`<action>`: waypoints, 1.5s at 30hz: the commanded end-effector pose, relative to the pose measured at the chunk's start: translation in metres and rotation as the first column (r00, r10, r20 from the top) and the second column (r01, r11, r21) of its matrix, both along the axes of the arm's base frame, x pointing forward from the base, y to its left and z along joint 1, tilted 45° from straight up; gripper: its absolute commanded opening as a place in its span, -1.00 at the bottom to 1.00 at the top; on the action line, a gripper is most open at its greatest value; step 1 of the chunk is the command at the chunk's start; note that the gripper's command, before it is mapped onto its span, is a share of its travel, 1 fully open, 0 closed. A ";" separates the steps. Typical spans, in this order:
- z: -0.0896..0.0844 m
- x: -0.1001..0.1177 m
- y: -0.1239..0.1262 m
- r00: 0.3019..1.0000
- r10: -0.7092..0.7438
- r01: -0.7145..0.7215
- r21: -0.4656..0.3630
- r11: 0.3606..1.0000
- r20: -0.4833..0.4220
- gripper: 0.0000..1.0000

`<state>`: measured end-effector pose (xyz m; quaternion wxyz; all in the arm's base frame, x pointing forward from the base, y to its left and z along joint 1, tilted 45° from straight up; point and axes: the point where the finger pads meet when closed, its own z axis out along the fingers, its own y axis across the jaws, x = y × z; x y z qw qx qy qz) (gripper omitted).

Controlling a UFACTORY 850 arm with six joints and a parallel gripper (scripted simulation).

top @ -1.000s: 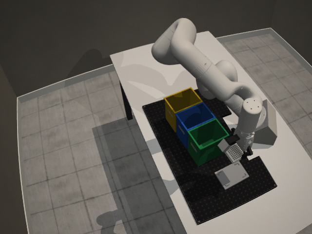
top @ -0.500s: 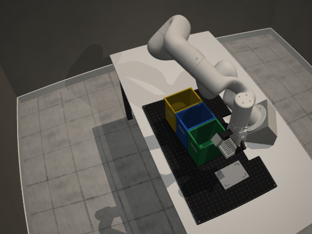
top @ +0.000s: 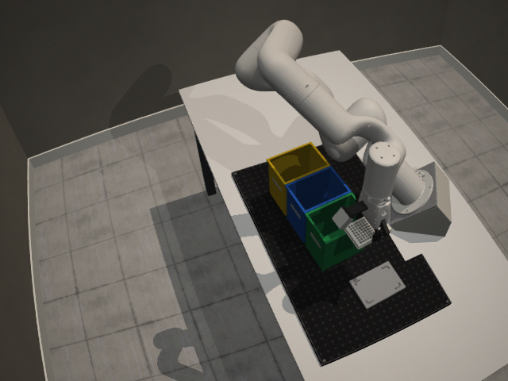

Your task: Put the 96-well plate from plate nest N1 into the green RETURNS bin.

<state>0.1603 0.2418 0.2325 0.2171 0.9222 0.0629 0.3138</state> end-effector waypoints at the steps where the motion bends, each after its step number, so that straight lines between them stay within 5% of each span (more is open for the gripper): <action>1: 0.007 0.002 -0.010 1.000 0.000 0.000 0.002 1.000 0.000 -1.00; 36: 0.061 0.022 -0.095 1.000 0.000 0.000 0.001 1.000 0.000 -1.00; 45: 0.061 0.022 -0.095 1.000 0.000 0.000 0.001 1.000 0.000 -1.00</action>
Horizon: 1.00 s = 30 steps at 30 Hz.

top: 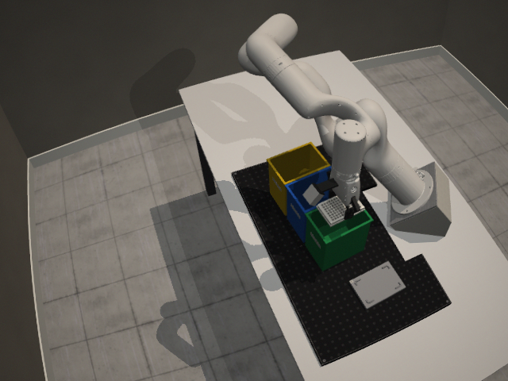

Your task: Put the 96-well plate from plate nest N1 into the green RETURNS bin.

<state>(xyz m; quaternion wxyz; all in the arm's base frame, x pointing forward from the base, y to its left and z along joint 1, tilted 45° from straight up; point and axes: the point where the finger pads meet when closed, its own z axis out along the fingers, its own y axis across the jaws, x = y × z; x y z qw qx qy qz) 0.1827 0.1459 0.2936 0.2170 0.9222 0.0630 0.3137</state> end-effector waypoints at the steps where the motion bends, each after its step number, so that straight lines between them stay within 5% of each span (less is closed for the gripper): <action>1: 0.000 0.000 0.001 1.000 0.000 0.000 0.001 1.000 0.000 -1.00; 30: -0.003 0.002 0.000 1.000 0.000 0.000 0.001 1.000 0.000 -1.00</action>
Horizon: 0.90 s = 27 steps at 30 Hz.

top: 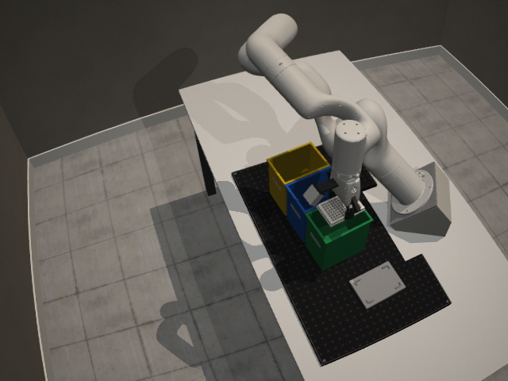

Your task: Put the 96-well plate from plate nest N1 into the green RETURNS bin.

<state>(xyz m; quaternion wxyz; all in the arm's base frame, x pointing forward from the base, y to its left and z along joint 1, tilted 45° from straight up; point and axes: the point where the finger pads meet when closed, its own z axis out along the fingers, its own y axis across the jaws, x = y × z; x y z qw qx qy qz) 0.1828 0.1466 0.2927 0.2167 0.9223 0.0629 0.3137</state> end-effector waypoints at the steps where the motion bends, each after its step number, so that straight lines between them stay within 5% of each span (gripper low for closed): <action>1: -0.002 0.002 -0.001 1.000 0.000 0.000 0.001 1.000 0.000 -1.00; 27: -0.013 0.011 -0.006 1.000 0.000 0.000 0.001 1.000 0.000 -1.00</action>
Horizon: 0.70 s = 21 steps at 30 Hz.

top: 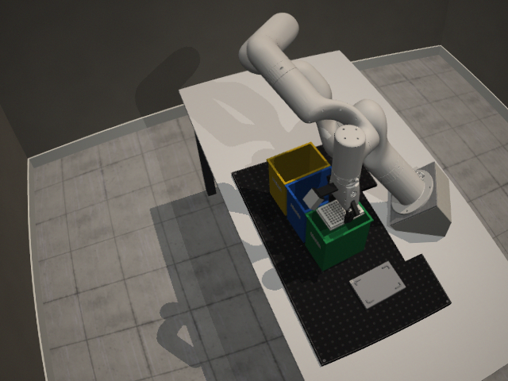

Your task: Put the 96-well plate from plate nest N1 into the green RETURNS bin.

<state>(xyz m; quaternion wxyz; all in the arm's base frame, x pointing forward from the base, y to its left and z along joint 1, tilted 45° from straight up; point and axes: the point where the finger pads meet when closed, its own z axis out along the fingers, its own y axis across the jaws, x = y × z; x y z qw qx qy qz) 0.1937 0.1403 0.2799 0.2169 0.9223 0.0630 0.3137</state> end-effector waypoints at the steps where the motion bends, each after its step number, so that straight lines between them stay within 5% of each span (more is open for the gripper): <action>1: 0.000 0.000 0.001 1.000 0.000 0.000 0.001 1.000 0.000 -1.00; 21: -0.002 0.002 0.000 1.000 0.000 0.000 0.001 1.000 0.000 -1.00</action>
